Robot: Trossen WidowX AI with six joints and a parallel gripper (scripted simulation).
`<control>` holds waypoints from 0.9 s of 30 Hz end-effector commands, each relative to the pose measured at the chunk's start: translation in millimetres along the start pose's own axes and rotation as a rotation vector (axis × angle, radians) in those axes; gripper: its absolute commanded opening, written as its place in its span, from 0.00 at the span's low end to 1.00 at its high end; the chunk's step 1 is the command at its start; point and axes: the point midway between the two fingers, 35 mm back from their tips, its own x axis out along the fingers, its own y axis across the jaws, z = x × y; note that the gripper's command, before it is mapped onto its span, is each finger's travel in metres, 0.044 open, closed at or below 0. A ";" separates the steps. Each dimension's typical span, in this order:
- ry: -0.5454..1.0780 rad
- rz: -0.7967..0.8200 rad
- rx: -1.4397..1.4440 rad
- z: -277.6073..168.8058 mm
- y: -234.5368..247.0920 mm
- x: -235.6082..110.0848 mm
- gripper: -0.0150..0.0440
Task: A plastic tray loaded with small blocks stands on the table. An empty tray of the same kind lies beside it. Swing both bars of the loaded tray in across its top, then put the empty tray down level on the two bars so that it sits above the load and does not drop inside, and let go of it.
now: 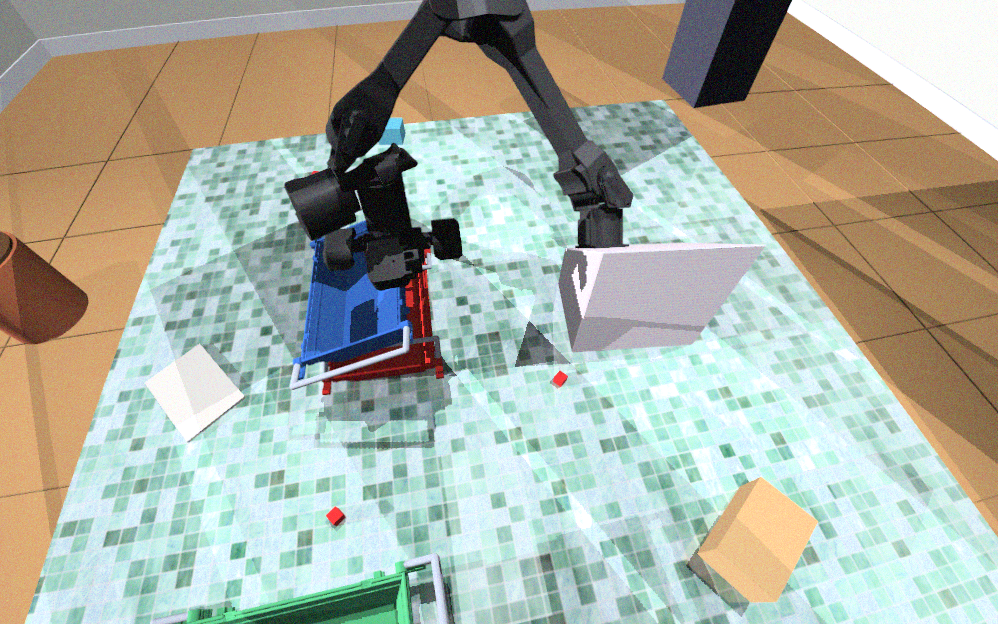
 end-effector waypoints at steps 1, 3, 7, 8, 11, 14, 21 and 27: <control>0.002 0.018 -0.011 -1.3 4.7 3.5 0.25; 0.002 0.018 -0.011 -1.3 4.7 3.5 0.25; 0.000 0.000 0.000 0.0 0.2 0.3 0.25; 0.000 0.001 -0.001 -0.1 0.6 0.7 0.25; 0.001 0.006 -0.004 -0.3 3.1 3.4 0.25; 0.002 0.014 -0.008 -0.7 7.1 7.8 0.25; 0.003 0.018 -0.011 -0.9 9.3 10.1 0.25; 0.003 0.018 -0.011 -0.9 9.3 10.1 0.25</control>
